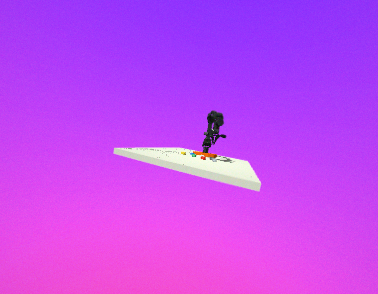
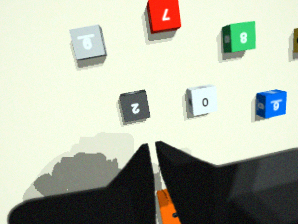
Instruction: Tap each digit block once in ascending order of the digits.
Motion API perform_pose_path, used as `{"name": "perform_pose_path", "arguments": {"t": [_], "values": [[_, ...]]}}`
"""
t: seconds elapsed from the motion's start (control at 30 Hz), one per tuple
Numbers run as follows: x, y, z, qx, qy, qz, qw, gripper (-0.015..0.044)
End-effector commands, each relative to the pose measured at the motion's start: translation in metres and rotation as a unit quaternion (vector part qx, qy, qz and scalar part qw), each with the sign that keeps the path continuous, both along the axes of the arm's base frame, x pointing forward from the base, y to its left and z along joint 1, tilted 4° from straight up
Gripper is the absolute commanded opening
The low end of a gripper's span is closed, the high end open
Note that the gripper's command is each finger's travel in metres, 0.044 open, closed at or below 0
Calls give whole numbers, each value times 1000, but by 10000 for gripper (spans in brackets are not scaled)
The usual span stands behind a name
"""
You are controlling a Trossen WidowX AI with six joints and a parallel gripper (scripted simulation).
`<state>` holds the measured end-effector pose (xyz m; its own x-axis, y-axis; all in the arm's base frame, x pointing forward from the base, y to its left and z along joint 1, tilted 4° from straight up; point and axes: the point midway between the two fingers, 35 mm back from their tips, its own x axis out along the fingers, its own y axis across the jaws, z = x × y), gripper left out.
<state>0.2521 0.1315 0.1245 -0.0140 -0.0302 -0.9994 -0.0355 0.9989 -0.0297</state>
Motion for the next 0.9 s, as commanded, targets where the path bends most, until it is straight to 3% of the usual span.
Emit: {"name": "perform_pose_path", "arguments": {"t": [0.0,0.27,0.57,0.73,0.87], "values": [[18,-25,4,3,-6,-22,1000,20],[54,-114,8,-2,-11,-23,1000,20],[61,-214,11,-11,-3,4,1000,20],[59,-230,9,-12,-1,9,1000,20],[61,-234,-36,-13,-1,9,1000,20]]}}
